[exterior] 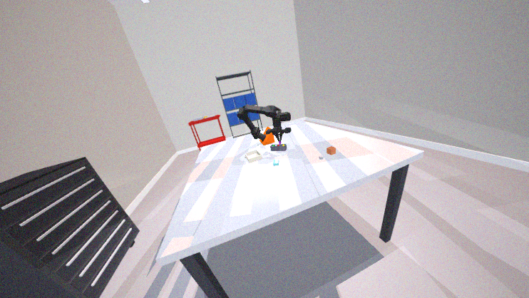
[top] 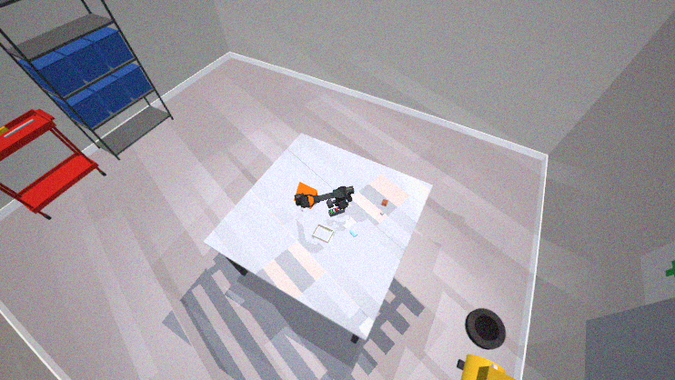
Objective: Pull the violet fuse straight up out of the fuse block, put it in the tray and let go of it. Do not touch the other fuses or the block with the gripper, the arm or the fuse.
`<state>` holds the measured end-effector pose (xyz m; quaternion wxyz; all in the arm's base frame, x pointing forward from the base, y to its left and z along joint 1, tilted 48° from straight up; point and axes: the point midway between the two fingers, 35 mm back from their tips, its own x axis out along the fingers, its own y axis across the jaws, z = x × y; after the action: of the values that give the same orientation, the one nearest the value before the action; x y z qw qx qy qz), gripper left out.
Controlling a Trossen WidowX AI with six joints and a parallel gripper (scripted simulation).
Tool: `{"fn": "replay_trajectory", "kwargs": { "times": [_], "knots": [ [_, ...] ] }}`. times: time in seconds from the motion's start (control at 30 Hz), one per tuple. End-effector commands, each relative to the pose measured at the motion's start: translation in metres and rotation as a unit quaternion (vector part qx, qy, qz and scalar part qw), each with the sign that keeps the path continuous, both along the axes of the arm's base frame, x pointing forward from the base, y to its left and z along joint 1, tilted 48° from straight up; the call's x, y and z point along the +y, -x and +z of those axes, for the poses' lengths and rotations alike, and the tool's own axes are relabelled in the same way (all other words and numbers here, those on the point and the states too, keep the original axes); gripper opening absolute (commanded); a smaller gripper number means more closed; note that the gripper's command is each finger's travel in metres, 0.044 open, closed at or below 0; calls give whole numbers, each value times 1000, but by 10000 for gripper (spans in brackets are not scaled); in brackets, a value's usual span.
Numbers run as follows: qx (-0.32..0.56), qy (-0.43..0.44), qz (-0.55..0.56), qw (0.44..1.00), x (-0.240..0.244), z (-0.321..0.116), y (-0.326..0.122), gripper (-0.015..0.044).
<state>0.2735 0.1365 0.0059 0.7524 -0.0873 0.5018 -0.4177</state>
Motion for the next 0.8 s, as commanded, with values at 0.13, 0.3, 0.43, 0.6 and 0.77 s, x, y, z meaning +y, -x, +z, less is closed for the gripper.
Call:
{"fn": "replay_trajectory", "kwargs": {
  "times": [0.13,0.3,0.43,0.6,0.77],
  "knots": [
    [0,-2,-2,1000,4,3,1,0],
    [0,-2,-1,1000,9,8,2,0],
    [0,-2,-1,1000,14,13,3,0],
    [0,-2,-1,1000,19,17,4,0],
    [2,-5,-1,1000,10,31,-2,0]
  ]
}}
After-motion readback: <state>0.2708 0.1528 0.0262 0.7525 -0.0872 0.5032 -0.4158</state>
